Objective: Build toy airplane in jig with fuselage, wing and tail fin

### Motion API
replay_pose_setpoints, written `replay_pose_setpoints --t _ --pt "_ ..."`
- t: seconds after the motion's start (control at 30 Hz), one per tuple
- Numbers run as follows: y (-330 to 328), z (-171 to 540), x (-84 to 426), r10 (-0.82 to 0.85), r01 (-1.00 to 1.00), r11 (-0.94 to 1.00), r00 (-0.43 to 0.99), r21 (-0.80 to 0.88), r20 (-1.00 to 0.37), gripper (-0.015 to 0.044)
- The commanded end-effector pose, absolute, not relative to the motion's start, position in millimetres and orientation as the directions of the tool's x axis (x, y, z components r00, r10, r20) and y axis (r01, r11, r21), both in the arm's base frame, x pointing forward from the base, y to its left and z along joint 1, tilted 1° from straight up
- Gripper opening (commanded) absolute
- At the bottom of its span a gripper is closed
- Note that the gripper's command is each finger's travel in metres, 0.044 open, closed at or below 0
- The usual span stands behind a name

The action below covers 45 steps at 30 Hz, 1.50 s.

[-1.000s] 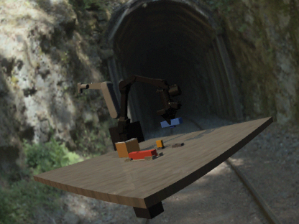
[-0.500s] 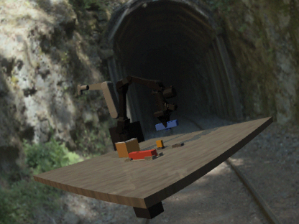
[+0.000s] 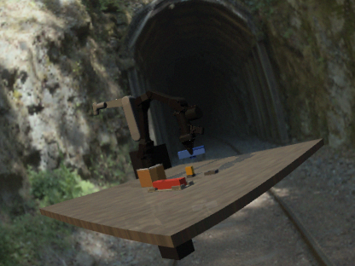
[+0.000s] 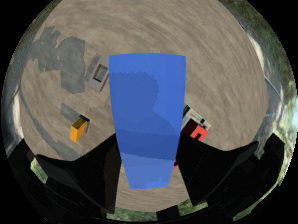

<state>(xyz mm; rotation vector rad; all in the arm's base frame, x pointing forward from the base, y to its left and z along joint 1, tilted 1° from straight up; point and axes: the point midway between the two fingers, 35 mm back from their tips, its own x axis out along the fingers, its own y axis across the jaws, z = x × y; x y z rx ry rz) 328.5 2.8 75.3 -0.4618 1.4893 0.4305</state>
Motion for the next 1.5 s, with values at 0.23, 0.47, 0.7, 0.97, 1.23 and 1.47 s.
replay_pose_setpoints --t 0.23,0.47,0.7,0.97,1.23,1.47 --pt "-31 69 317 -0.009 -0.697 0.716 0.041 -0.035 -0.999 0.0000" --pt "-52 65 309 -0.012 -0.781 0.623 0.040 -0.039 -0.999 0.0000" --pt "-72 61 298 -0.015 -0.854 0.519 0.038 -0.041 -0.999 0.0000" --pt "-94 57 285 -0.019 -0.920 0.389 0.037 -0.041 -0.999 0.0000" --pt "-114 52 269 -0.022 -0.968 0.246 0.034 -0.039 -0.999 0.0000" --pt "-131 47 254 -0.025 -0.993 0.114 0.032 -0.035 -0.999 0.0000"
